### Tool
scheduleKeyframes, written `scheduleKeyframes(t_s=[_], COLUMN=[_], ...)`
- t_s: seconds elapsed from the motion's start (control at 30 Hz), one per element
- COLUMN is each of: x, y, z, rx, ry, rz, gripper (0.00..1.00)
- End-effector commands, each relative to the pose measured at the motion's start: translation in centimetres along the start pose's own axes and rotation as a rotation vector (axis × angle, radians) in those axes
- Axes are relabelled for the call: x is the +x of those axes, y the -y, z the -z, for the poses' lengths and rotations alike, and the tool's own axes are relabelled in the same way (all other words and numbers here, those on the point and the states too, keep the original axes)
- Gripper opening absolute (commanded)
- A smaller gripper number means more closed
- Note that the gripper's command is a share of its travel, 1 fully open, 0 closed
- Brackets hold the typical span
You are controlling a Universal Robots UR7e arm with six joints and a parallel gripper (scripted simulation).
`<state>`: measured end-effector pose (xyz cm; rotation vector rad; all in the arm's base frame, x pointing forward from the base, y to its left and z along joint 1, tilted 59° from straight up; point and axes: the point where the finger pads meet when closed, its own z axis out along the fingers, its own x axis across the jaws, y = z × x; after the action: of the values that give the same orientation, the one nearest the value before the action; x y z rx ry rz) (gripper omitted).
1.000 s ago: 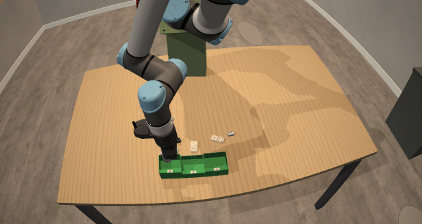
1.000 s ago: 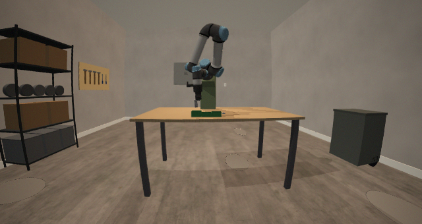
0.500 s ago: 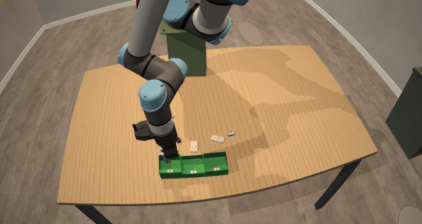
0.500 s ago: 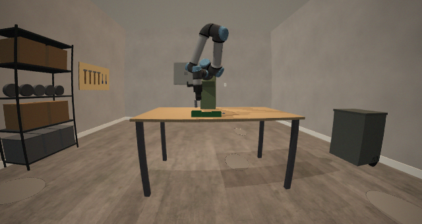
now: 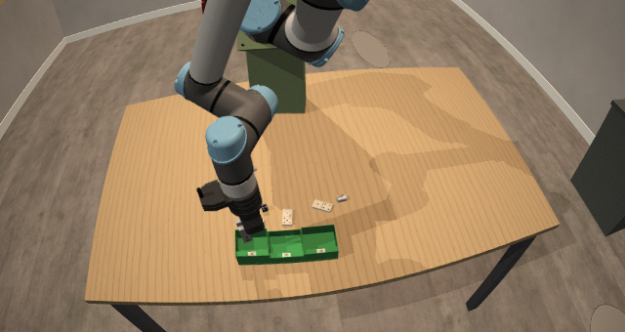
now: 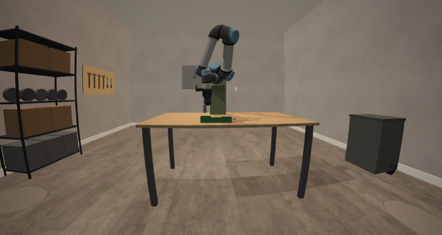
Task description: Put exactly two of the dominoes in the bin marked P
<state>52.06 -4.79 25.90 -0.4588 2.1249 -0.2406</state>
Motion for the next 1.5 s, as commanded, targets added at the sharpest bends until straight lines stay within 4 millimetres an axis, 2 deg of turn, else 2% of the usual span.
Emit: scheduleKeyframes(t_s=[0.0, 1.47], x=[0.15, 0.02], y=[0.12, 0.03], z=[-0.08, -0.07], rx=[0.002, 0.033], ry=[0.004, 0.002], rz=[0.151, 0.704], gripper=[0.31, 0.31])
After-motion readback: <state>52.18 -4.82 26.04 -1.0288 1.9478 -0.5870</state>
